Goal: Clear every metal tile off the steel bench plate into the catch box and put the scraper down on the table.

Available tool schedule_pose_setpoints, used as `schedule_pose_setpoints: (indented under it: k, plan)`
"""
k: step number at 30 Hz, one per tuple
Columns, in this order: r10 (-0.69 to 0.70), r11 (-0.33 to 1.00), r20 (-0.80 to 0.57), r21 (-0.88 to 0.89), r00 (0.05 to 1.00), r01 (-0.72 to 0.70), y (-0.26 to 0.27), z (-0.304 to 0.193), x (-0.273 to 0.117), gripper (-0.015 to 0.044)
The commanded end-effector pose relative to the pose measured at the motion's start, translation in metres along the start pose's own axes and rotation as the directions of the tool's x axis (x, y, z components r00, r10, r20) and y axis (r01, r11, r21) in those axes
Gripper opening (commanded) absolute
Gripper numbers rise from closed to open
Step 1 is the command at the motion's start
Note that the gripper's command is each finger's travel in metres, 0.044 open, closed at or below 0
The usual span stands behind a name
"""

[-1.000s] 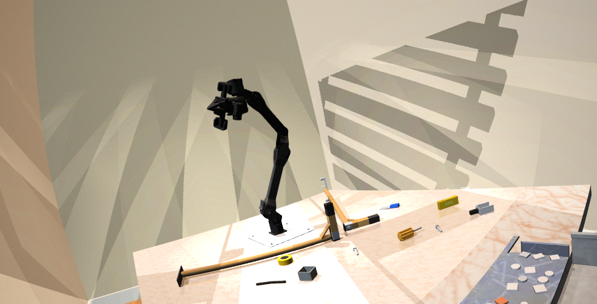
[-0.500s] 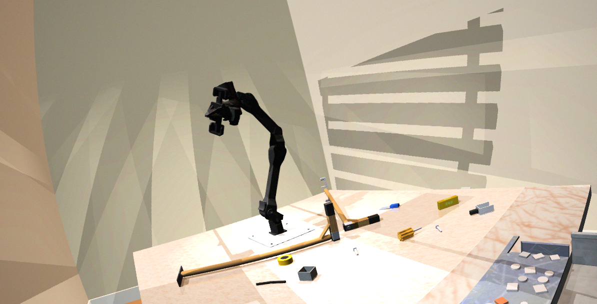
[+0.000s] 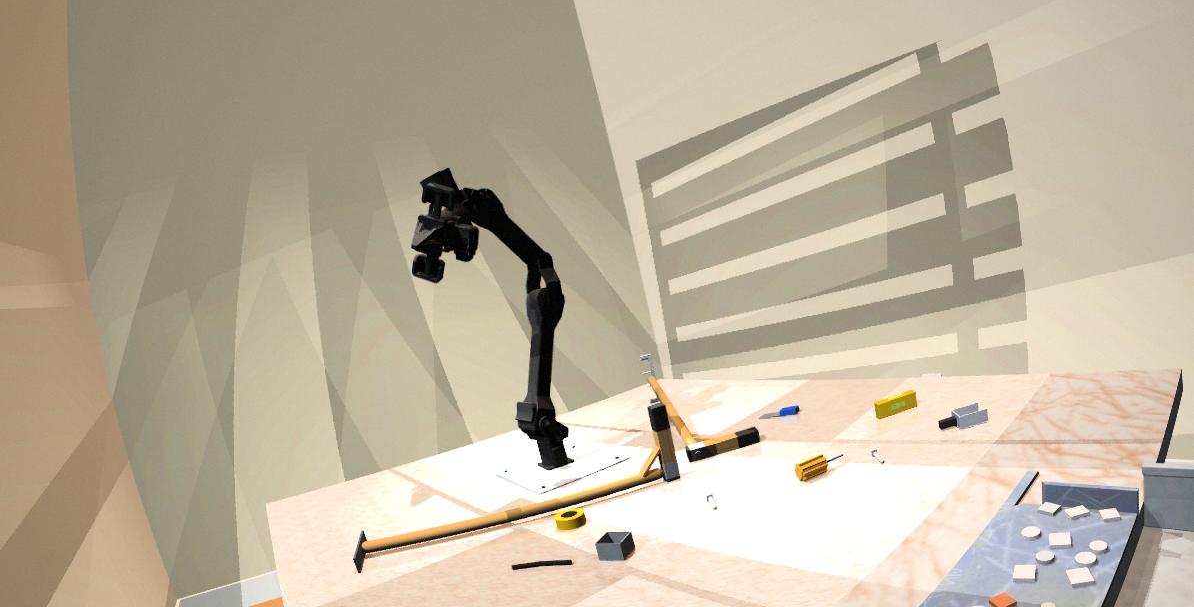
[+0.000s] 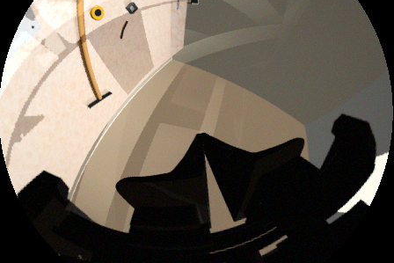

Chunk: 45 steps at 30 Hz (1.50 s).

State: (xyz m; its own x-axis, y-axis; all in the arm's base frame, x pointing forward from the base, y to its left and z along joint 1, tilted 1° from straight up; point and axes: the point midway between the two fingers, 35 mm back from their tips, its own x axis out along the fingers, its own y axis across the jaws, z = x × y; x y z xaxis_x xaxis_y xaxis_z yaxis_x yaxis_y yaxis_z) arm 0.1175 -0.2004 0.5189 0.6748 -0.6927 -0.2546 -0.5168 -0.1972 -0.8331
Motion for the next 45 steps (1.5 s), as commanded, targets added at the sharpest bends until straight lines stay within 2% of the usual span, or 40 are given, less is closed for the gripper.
schedule_pose_setpoints:
  k: [1, 22, 45]
  plan:
    - [0.018, 1.000, 0.044, -0.015, 0.999, -0.018, 0.005, 0.005, 0.012, 0.0000]
    - [0.074, 0.987, 0.287, -0.156, 0.955, -0.030, 0.012, 0.057, 0.059, 0.0000]
    - [0.170, 0.934, 0.519, -0.355, 0.838, 0.031, 0.017, 0.134, 0.093, 0.0000]
